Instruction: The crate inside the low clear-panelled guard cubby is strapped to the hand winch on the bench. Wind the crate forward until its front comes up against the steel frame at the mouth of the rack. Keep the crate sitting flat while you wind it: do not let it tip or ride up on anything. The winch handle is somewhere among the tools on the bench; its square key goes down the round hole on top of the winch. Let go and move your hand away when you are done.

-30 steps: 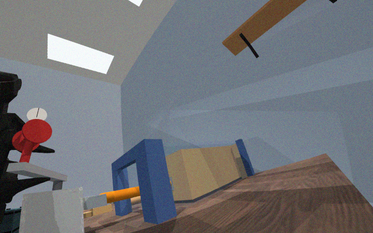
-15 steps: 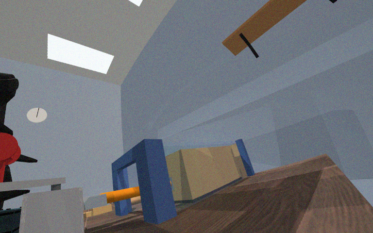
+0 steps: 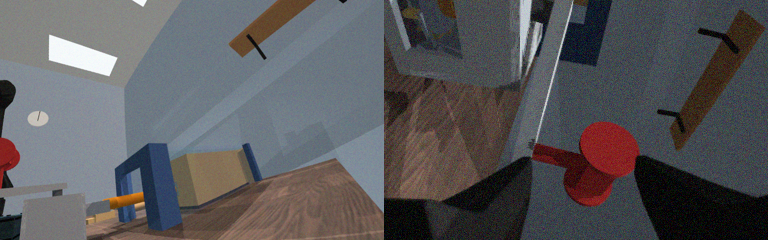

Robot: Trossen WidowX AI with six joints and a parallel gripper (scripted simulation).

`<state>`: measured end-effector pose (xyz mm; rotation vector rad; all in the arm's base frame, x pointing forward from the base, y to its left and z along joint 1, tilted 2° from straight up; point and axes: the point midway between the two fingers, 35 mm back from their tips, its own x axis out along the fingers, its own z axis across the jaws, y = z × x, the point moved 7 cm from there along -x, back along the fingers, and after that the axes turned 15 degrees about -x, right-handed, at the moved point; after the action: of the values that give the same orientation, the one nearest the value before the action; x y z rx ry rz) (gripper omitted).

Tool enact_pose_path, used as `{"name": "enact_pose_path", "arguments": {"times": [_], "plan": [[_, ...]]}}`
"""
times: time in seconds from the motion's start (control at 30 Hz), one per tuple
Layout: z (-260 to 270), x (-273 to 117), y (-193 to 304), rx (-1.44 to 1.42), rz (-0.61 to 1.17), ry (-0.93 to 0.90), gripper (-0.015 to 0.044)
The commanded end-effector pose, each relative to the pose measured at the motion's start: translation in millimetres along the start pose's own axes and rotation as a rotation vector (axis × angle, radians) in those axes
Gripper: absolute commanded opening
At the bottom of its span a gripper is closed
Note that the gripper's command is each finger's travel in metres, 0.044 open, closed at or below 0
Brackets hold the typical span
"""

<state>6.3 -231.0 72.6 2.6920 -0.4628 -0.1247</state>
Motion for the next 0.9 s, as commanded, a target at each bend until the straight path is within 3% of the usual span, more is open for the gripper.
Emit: {"name": "enact_pose_path", "arguments": {"times": [0.0, 0.6, 0.87], "plan": [[-3, -7, -6, 0.027, 0.019, 0.006, 0.0240], [-6, -7, -9, 0.086, 0.019, 0.006, 0.0240], [-59, -8, 21, 0.088, 0.019, 0.004, 0.0240]]}}
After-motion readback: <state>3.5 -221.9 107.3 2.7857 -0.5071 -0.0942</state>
